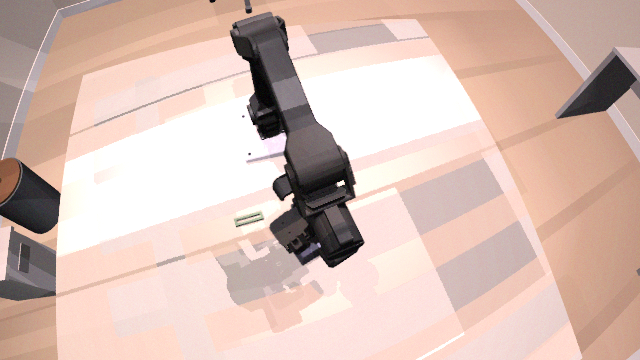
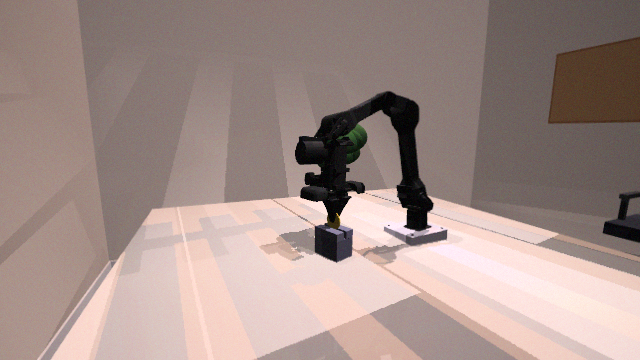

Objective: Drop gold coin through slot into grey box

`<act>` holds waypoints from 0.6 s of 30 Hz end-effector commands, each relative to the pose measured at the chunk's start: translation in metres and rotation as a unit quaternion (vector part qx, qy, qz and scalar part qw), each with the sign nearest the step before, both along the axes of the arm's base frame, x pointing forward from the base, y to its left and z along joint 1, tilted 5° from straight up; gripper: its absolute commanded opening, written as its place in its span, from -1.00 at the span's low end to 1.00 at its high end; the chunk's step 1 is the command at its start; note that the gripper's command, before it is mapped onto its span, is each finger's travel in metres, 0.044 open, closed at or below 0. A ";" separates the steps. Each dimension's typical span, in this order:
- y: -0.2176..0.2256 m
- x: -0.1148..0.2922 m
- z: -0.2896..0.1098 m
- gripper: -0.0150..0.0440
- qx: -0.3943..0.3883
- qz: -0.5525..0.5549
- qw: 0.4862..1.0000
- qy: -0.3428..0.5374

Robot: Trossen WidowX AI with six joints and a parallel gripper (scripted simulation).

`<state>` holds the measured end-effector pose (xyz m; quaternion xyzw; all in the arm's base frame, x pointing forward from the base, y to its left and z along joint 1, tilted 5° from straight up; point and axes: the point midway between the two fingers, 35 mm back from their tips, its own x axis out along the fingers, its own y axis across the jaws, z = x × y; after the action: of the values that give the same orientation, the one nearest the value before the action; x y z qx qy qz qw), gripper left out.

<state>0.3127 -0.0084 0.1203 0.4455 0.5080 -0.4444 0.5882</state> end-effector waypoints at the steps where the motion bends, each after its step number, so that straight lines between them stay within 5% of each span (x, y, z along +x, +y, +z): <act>1: 0.000 0.000 0.000 -0.14 0.000 0.000 1.000 0.000; 3: 0.000 0.000 0.000 0.04 0.000 0.000 1.000 0.000; 12: 0.000 0.000 0.000 0.05 0.000 0.000 1.000 0.000; 18: 0.001 -0.001 0.016 0.59 0.000 0.000 1.000 0.000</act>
<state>0.3101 -0.0079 0.1254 0.4421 0.5123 -0.4470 0.5850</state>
